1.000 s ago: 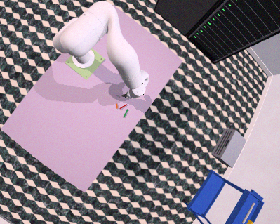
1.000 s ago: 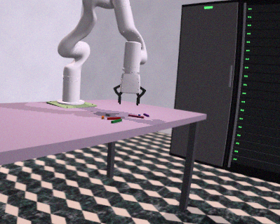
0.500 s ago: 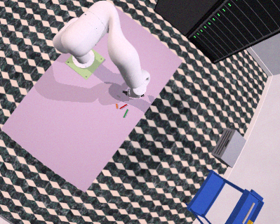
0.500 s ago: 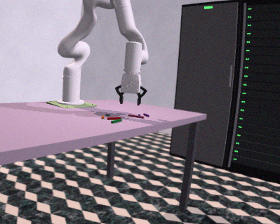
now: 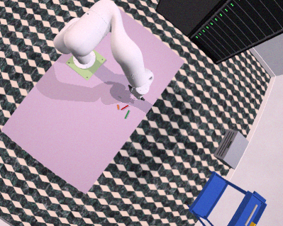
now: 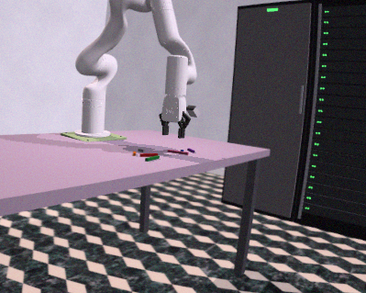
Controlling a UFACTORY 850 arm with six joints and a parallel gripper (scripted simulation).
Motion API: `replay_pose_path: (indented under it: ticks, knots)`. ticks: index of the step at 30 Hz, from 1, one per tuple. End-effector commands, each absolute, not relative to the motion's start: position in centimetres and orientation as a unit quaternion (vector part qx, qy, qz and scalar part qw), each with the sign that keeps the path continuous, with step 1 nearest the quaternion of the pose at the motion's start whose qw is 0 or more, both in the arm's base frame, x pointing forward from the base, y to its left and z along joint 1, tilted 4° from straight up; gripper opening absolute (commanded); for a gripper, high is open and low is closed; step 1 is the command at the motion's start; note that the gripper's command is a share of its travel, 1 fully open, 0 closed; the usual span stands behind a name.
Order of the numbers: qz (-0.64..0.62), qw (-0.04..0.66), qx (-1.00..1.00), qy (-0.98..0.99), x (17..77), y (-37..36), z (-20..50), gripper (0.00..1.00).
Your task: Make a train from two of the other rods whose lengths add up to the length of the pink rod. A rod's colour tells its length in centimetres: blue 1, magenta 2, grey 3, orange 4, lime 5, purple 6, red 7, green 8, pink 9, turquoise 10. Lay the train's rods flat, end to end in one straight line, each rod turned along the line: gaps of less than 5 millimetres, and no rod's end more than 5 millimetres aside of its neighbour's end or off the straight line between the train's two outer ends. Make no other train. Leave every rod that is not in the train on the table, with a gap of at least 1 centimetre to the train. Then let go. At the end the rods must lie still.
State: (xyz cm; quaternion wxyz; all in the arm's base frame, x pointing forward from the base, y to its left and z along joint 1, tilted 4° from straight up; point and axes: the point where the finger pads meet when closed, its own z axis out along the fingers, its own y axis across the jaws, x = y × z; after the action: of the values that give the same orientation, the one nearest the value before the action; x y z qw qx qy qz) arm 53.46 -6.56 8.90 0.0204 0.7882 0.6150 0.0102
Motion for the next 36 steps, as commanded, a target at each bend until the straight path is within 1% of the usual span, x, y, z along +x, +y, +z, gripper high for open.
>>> replay_pose_path:
  ticks: [1, 13, 15, 17, 30, 32, 36]
  knots:
    - [0.002, 0.032, 0.836, 0.548, 53.6, -6.1, 9.0, 1.0]
    - [0.009, 0.031, 0.94, 0.339, 53.9, -4.5, 8.9, 1.0]
    - [0.009, 0.031, 0.94, 0.339, 53.9, -4.5, 8.9, 1.0]
    - [0.011, 0.03, 0.961, 0.274, 54.0, -4.1, 8.9, 1.0]
    - [0.018, 0.026, 0.999, 0.036, 54.2, -2.5, 8.8, 1.0]
    - [0.018, 0.026, 0.999, 0.036, 54.2, -2.5, 8.8, 1.0]
    - [0.02, 0.025, 0.999, -0.033, 54.2, -2.0, 8.8, 1.0]
